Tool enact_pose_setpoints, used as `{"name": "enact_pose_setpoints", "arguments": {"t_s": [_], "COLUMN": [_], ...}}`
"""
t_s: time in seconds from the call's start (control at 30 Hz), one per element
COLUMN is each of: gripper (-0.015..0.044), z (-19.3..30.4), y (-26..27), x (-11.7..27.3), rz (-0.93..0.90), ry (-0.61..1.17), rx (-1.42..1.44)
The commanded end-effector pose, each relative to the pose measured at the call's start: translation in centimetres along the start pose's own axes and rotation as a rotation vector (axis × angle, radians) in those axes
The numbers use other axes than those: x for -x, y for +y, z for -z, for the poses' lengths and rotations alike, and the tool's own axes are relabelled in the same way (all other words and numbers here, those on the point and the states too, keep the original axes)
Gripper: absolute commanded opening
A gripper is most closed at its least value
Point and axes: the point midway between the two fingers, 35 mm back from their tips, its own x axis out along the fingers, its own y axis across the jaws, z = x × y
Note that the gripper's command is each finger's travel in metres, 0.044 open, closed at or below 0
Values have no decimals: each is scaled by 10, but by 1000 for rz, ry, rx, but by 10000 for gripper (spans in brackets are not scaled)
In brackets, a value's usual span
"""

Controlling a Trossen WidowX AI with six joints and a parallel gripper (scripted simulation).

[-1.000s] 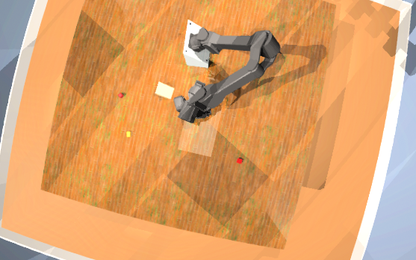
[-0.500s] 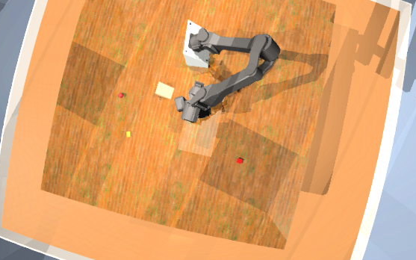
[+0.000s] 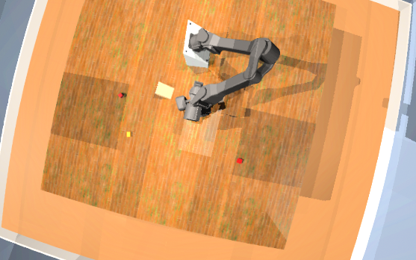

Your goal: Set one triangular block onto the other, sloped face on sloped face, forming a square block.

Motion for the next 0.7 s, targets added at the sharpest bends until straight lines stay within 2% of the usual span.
{"name": "enact_pose_setpoints", "arguments": {"t_s": [0.0, 0.17, 0.4, 0.67], "gripper": [387, 256, 210, 0], "z": [1, 1, 1, 1], "y": [1, 1, 1, 0], "x": [-2, -2, -2, 12], "rz": [-6, -6, -6, -3], "ry": [-3, -3, -3, -1], "rx": [-7, -7, -7, -5]}}
